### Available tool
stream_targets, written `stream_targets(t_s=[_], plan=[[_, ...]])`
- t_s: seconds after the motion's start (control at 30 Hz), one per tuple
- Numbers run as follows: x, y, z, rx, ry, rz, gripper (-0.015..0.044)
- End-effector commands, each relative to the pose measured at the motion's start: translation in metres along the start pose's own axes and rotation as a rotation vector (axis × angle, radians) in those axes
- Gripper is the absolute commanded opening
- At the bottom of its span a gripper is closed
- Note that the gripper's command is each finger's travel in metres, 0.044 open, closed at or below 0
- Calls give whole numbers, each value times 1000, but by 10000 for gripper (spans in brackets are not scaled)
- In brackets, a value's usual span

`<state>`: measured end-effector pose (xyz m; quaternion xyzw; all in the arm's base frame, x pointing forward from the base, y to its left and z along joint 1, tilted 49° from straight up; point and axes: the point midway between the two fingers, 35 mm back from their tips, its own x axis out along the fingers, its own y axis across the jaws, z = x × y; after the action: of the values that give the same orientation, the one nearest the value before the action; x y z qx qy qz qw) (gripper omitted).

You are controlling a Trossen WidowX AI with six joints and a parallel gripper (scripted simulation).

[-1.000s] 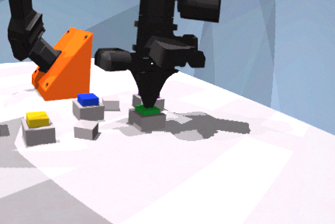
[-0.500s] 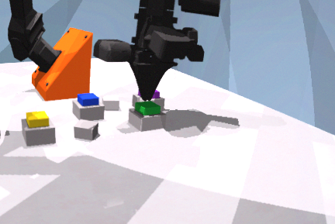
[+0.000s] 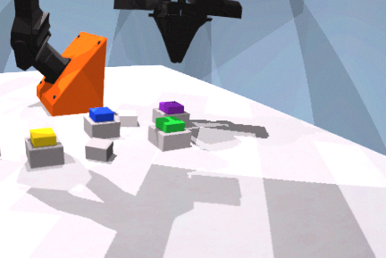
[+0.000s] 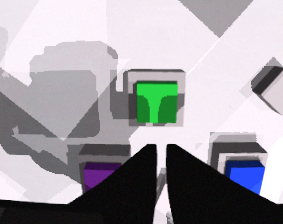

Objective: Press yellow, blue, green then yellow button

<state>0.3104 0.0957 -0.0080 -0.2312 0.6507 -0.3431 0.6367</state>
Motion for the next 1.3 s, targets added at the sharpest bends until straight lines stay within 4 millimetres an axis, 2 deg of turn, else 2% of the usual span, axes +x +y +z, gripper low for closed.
stream_targets(t_s=[0.0,0.13,0.3,0.37,0.57,0.77,1.27], plan=[[-3,-25,5,9,14,4,20],[-6,-92,12,6,14,8,20],[-3,-174,1,7,15,-2,20],[-1,-193,-5,8,16,-7,20],[1,-195,-5,8,16,-7,20],[59,-196,-6,9,15,-9,20],[78,-196,-6,9,15,-9,20]])
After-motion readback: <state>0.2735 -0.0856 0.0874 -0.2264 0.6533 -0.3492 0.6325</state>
